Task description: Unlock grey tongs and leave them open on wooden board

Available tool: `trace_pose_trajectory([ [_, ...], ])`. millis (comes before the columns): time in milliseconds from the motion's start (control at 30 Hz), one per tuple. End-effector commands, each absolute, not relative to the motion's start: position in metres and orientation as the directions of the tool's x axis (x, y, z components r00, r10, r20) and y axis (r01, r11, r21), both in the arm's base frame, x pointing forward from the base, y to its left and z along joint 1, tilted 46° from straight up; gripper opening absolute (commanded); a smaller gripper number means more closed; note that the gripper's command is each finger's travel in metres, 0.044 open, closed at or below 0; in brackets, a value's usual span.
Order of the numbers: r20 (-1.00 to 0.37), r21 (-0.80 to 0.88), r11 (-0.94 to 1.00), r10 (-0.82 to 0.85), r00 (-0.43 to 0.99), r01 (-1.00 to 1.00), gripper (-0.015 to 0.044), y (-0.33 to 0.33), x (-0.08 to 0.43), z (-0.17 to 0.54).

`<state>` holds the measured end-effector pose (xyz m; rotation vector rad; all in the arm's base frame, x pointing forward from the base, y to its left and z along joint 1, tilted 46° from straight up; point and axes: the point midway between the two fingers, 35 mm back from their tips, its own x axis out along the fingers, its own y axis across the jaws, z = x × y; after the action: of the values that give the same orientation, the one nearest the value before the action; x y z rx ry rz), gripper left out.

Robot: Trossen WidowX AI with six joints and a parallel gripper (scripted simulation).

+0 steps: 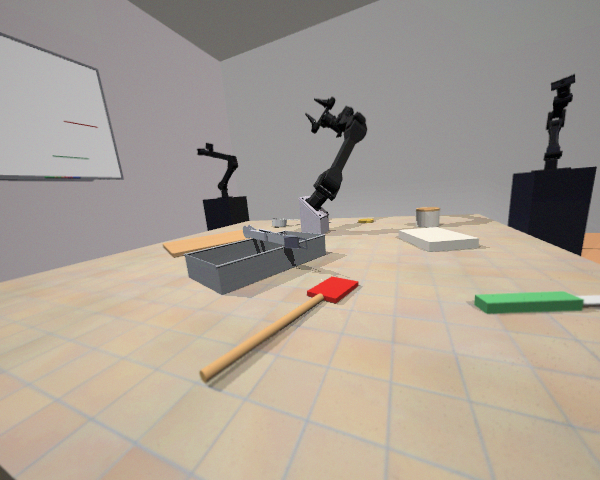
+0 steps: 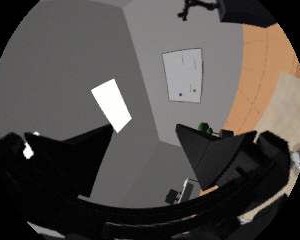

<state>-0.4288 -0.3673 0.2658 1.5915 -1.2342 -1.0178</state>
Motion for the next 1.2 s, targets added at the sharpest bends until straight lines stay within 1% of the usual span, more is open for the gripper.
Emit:
trace_pose_trajectory([
  [0, -0.098, 0.948, -0.147, -0.979, 0.178, -0.283, 0.0426, -0.369, -0.427, 0.267],
  [33, -0.100, 0.947, -0.150, -0.978, 0.184, -0.284, 0.0440, -0.373, -0.423, 0.267],
  [200, -0.109, 0.955, -0.158, -0.974, 0.197, -0.252, 0.0440, -0.387, -0.410, 0.267],
  [300, -0.123, 0.962, -0.173, -0.965, 0.232, -0.211, 0.0440, -0.405, -0.392, 0.260],
  [400, -0.152, 0.967, -0.203, -0.945, 0.288, -0.157, 0.0440, -0.431, -0.361, 0.248],
  [533, -0.189, 0.975, -0.220, -0.903, 0.386, -0.037, 0.0440, -0.470, -0.306, 0.231],
  [567, -0.203, 0.971, -0.234, -0.905, 0.375, -0.040, 0.0440, -0.470, -0.304, 0.230],
  [767, -0.230, 0.970, -0.241, -0.872, 0.431, 0.029, 0.0440, -0.488, -0.267, 0.218],
  [1000, -0.309, 0.950, -0.222, -0.765, 0.566, 0.219, 0.0440, -0.522, -0.163, 0.190],
  [1167, -0.336, 0.940, -0.214, -0.719, 0.609, 0.265, 0.0440, -0.528, -0.126, 0.180],
])
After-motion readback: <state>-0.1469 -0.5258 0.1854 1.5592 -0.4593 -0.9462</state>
